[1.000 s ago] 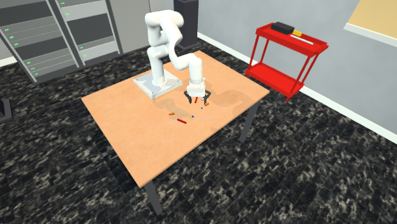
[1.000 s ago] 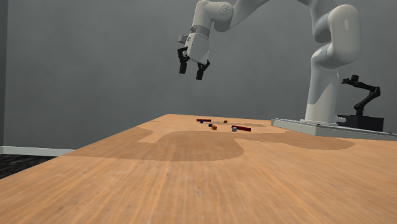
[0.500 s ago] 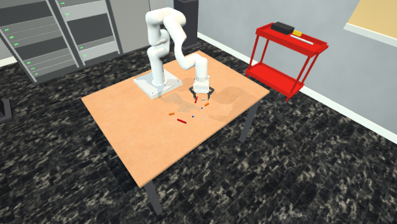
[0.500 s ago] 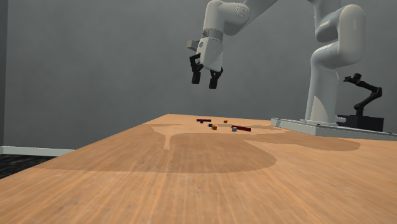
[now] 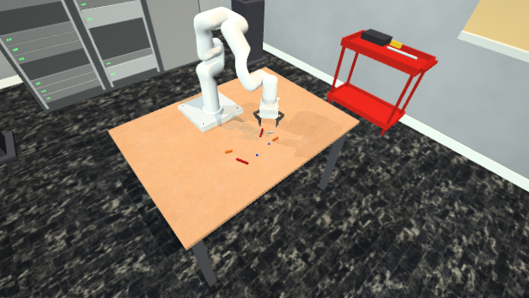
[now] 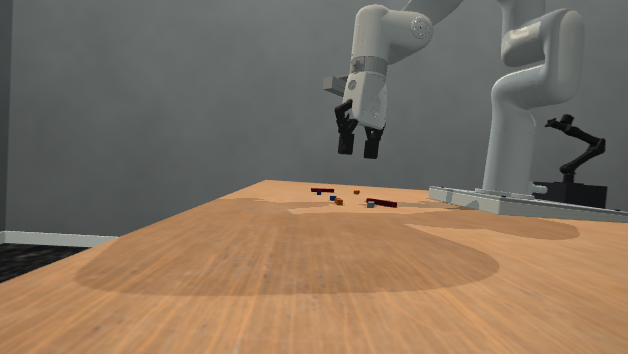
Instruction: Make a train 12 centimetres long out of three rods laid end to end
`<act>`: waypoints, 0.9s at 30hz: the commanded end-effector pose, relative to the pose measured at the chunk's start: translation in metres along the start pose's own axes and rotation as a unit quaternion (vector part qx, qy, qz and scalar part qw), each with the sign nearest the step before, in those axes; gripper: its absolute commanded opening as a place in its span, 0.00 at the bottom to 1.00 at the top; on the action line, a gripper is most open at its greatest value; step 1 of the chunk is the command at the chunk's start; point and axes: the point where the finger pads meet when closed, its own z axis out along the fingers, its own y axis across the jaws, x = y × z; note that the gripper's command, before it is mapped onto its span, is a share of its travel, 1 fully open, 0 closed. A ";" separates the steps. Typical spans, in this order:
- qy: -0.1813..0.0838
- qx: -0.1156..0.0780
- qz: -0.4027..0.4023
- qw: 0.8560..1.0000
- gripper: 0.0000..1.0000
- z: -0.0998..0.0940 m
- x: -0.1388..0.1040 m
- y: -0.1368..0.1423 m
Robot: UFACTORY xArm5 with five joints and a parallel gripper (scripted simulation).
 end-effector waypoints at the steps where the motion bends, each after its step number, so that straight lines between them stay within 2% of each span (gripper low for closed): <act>1: -0.002 -0.004 -0.004 1.000 1.00 0.011 -0.032 0.005; 2: -0.002 -0.004 -0.004 1.000 1.00 0.011 -0.032 0.005; 4: -0.004 -0.011 -0.008 1.000 1.00 0.020 -0.055 0.014; 7: -0.005 -0.015 -0.010 1.000 1.00 0.025 -0.067 0.019; 27: -0.005 -0.015 -0.010 1.000 1.00 0.025 -0.068 0.019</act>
